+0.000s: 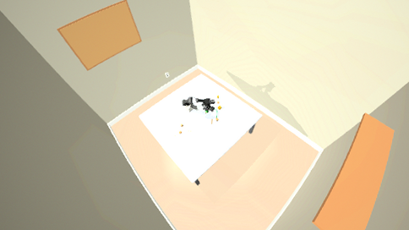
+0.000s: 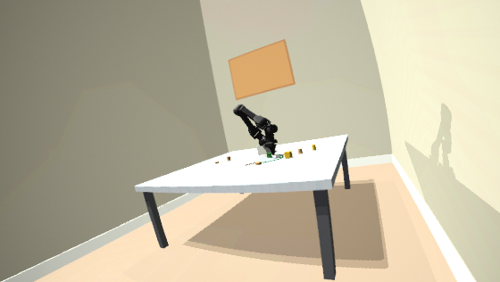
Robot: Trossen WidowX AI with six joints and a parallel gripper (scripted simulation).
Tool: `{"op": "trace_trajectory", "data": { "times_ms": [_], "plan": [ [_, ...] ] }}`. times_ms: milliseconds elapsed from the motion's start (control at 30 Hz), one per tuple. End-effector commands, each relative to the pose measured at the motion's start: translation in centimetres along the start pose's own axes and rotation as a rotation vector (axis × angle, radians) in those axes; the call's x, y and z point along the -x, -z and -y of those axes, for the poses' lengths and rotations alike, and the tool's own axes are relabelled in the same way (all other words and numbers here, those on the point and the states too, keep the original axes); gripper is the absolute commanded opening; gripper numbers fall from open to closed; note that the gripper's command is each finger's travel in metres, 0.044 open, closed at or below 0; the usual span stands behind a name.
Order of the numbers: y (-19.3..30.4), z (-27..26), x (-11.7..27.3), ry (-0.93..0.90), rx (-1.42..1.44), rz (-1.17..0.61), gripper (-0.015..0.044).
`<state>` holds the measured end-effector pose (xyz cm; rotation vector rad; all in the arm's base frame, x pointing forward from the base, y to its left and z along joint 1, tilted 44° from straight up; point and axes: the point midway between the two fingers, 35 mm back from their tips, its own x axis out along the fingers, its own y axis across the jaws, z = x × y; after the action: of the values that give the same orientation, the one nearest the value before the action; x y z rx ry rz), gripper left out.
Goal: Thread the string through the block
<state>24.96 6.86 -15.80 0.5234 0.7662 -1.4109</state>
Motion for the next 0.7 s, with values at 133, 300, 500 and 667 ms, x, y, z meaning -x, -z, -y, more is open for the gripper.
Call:
{"op": "trace_trajectory", "data": {
  "times_ms": [133,300,500,667],
  "plan": [
    [-0.3,0.0,0.0,0.0,-0.001,0.0,0.0053],
    [-0.3,0.0,0.0,0.0,-0.001,0.0,0.0124],
    [0.0,-0.2,5.7,-0.001,0.0,-0.004,0.0124],
    [-0.1,0.0,8.1,0.0,0.0,-0.003,0.0124]
  ]
}}
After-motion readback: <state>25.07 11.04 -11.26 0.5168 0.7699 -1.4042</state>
